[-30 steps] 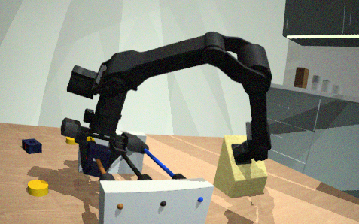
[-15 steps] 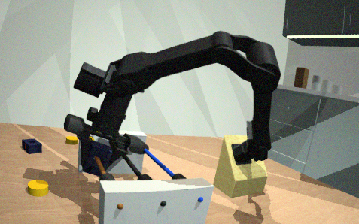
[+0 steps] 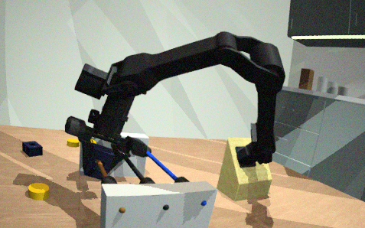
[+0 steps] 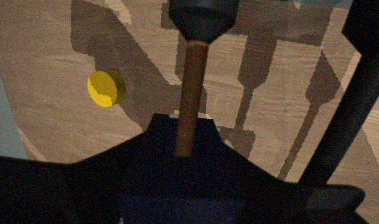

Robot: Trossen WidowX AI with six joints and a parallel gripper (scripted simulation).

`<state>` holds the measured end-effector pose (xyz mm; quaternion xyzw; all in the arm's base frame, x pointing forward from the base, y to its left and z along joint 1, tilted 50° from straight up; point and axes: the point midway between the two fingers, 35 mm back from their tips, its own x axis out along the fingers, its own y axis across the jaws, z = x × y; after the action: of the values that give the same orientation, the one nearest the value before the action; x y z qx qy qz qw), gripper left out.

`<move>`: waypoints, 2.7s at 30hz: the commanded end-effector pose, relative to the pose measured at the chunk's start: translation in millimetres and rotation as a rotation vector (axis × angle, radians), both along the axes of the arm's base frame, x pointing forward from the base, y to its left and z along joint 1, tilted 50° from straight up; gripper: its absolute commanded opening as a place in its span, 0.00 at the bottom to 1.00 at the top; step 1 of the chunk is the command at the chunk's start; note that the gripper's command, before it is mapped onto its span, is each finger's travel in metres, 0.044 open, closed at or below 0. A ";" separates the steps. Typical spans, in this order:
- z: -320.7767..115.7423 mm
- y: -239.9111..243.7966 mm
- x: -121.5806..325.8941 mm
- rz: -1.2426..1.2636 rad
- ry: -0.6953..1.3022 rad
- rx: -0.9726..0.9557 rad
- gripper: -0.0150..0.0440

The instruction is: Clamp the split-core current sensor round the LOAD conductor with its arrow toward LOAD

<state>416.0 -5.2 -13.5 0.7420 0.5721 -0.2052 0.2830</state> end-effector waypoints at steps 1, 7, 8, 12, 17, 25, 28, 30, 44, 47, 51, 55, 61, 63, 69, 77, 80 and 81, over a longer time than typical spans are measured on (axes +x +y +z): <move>0.0 -0.5 0.1 0.000 0.000 0.000 0.79; 0.3 -0.3 -0.1 -0.001 0.004 0.001 0.96; 0.3 -0.3 -0.1 -0.001 0.004 0.001 0.91; 0.3 -0.3 -0.1 -0.001 0.004 0.001 0.83; 0.3 -0.3 -0.1 -0.001 0.004 0.001 0.78; 0.3 -0.3 -0.1 -0.001 0.004 0.001 0.69; 0.3 -0.3 -0.1 -0.001 0.004 0.001 0.65; 0.3 -0.3 -0.1 -0.001 0.004 0.001 0.63; 0.2 -0.2 -0.6 0.000 0.005 0.002 0.25; 0.2 -0.2 -0.6 0.000 0.005 0.002 0.25; -0.3 -0.4 0.0 0.017 0.022 -0.001 0.25; -1.0 -0.5 1.0 0.079 0.075 -0.006 0.25; 0.8 0.0 -0.1 0.153 0.136 -0.003 0.25; 0.8 0.0 -0.1 0.153 0.136 -0.003 0.25; -0.2 1.2 0.0 0.152 0.136 -0.003 0.25; 0.4 0.6 -0.3 0.148 0.136 0.000 0.48; 0.4 0.6 -0.3 0.148 0.136 0.000 0.61; 0.4 0.6 -0.3 0.148 0.136 0.000 0.65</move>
<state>415.7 -4.6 -13.2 0.6819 0.6434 -0.2337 0.2579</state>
